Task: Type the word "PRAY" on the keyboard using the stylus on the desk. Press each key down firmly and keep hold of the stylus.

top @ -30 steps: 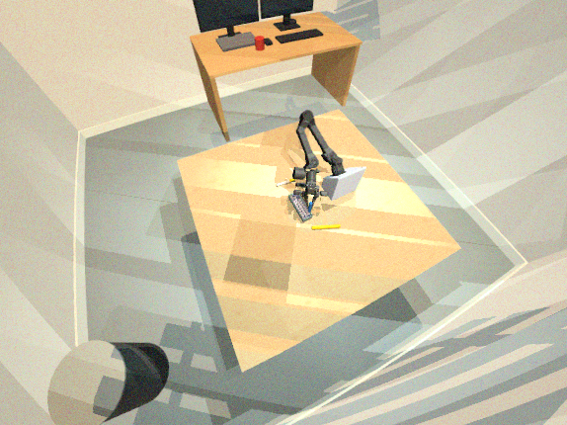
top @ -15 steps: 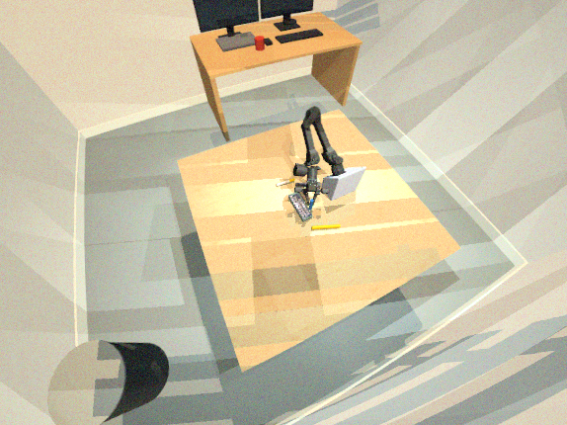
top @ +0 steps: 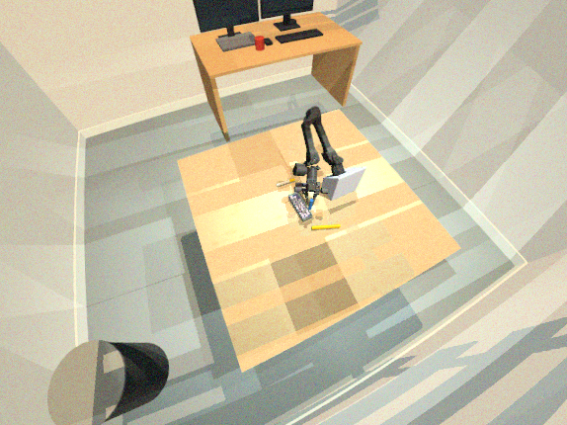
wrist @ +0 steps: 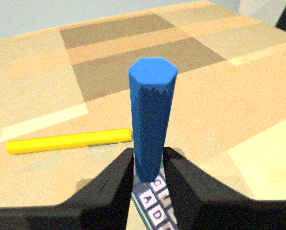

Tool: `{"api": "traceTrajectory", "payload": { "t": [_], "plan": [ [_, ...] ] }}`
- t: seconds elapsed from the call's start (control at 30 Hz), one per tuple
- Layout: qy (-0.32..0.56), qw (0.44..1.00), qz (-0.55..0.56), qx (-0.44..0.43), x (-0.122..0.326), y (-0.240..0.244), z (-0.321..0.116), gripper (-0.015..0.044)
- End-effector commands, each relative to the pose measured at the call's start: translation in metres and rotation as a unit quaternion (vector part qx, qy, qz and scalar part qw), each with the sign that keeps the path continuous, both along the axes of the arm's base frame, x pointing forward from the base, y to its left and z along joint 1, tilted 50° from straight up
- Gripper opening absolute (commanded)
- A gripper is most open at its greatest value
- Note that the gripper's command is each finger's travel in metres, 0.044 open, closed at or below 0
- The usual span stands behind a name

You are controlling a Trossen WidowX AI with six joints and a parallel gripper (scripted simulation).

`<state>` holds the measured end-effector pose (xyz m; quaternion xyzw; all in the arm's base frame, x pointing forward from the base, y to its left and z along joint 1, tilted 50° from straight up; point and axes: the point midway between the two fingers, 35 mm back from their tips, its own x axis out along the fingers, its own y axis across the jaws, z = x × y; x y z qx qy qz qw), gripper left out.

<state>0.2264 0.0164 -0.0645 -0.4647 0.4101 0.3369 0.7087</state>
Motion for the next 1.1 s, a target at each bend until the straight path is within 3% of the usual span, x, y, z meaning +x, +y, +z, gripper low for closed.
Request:
{"api": "traceTrajectory", "payload": {
  "t": [0.0, 0.23, 0.77, 0.87, 1.07],
  "plan": [
    [0.000, 1.000, -0.001, 0.000, 0.008, 0.002, -0.001, 0.0000],
    [-0.003, 1.000, -0.003, 0.000, 0.034, 0.009, -0.006, 0.0000],
    [-0.003, 1.000, -0.003, 0.000, 0.033, -0.006, -0.019, 0.0000],
    [-0.003, 1.000, -0.003, 0.000, 0.034, -0.008, -0.021, 0.0079],
    [-0.003, 1.000, -0.003, 0.000, 0.034, -0.009, -0.022, 0.0081]
  ]
}}
